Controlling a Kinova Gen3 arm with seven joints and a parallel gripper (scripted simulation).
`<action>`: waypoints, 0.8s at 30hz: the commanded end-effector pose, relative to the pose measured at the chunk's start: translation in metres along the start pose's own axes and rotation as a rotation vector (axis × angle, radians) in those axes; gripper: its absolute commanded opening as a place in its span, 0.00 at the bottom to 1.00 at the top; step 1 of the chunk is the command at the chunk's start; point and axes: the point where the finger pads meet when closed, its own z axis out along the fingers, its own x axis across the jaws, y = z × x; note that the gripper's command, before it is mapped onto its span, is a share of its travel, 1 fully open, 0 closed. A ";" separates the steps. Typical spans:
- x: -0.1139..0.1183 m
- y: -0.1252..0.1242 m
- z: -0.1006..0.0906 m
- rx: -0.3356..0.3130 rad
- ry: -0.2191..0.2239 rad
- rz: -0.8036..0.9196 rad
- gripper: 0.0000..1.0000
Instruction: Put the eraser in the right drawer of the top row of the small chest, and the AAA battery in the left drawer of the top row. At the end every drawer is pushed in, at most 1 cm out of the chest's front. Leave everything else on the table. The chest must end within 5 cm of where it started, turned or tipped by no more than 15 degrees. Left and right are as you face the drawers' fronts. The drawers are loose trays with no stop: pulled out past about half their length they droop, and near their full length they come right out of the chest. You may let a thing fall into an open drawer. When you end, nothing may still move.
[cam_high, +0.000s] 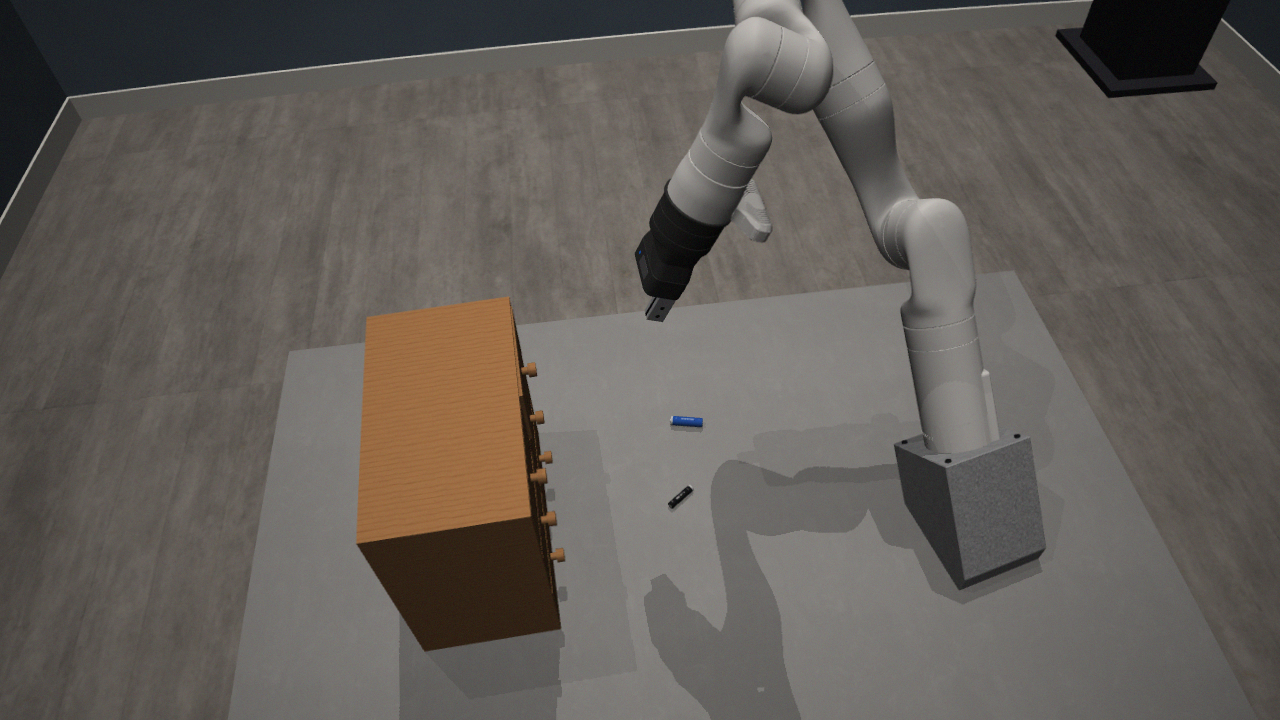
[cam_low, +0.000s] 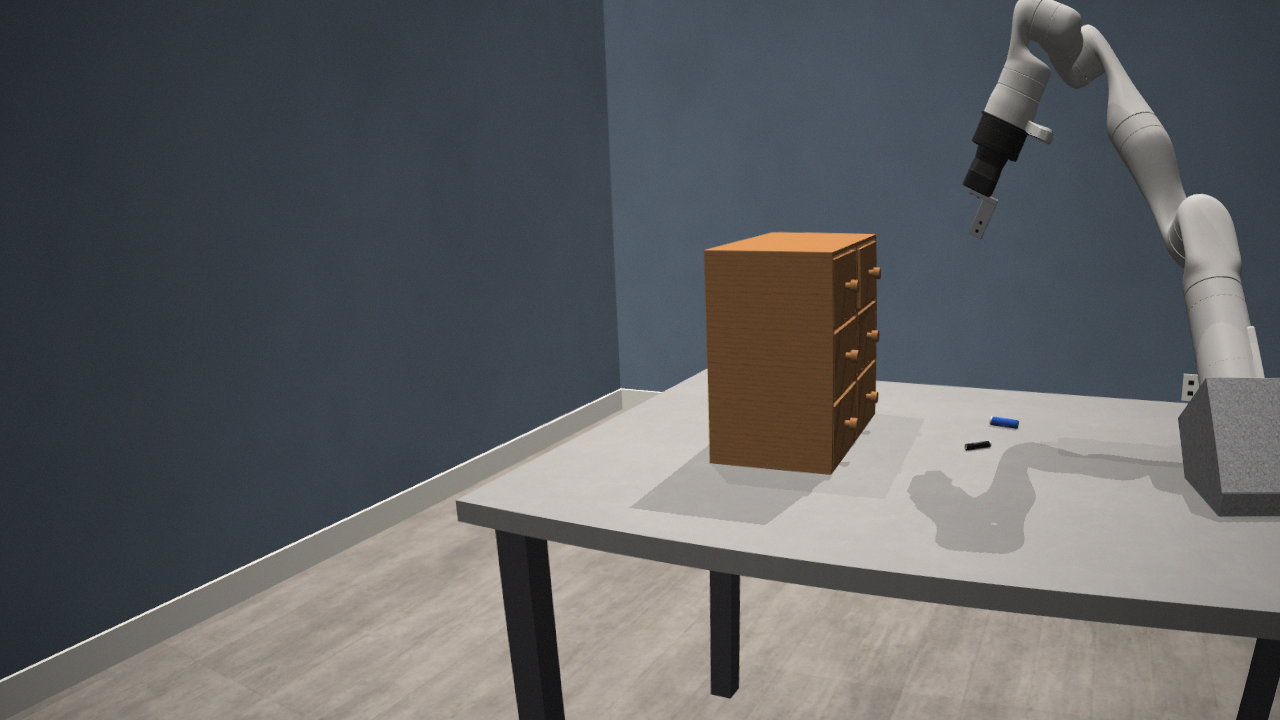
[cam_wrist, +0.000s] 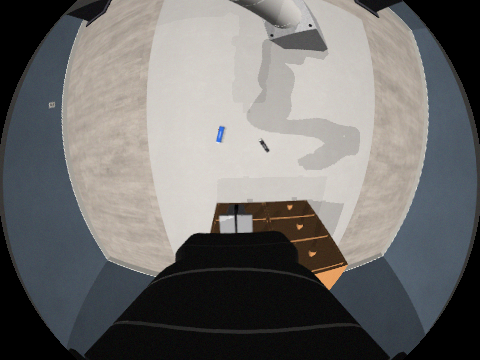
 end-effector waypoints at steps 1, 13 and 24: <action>0.005 0.005 -0.007 0.041 0.010 0.012 0.00; 0.004 0.000 -0.031 0.216 0.011 0.011 0.00; 0.004 -0.003 -0.048 0.336 0.012 0.010 0.00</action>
